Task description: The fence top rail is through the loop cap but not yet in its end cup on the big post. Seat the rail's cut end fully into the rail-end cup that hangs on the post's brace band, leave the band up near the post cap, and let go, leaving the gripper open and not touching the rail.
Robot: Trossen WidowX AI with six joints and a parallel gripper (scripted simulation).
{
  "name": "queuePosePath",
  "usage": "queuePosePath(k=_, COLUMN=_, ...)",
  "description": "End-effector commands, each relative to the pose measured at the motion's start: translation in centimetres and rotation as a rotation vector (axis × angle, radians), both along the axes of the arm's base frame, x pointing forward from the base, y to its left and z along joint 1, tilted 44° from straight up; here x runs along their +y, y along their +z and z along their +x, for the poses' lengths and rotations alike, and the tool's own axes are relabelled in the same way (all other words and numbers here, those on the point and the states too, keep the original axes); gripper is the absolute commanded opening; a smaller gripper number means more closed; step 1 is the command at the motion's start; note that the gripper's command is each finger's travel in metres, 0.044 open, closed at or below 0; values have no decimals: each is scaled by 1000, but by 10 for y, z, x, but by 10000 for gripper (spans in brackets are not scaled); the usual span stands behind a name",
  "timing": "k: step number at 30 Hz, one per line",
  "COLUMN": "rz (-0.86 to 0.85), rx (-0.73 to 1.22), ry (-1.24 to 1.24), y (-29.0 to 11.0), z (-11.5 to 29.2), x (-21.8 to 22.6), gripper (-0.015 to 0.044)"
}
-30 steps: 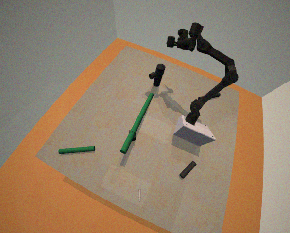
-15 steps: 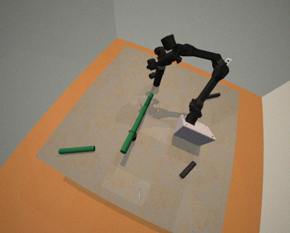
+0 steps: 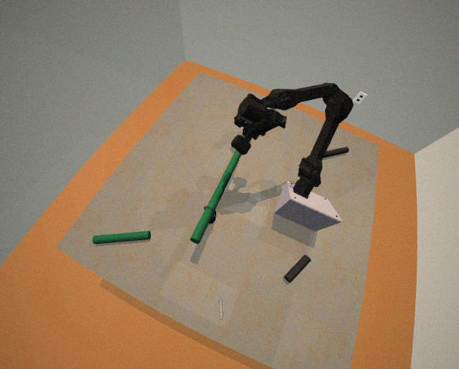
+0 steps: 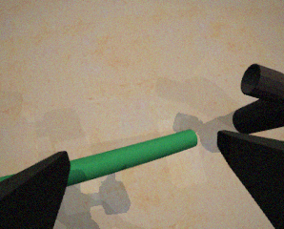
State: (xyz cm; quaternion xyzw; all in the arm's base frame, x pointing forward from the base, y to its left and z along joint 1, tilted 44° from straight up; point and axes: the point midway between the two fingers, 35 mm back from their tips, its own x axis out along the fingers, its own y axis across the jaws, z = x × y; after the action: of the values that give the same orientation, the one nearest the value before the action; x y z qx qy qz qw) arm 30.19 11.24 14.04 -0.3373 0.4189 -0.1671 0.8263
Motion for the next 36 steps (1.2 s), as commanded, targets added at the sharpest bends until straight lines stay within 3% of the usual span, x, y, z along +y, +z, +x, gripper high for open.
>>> queuePosePath(k=1, rz=-69, rx=51, ry=49, y=8, z=7, x=-10, gripper=440)
queuePosePath(k=19, rz=-834, rx=724, ry=582, y=88, z=54, x=-119, gripper=440)
queuePosePath(k=36, rz=-842, rx=731, ry=586, y=68, z=58, x=-140, gripper=440)
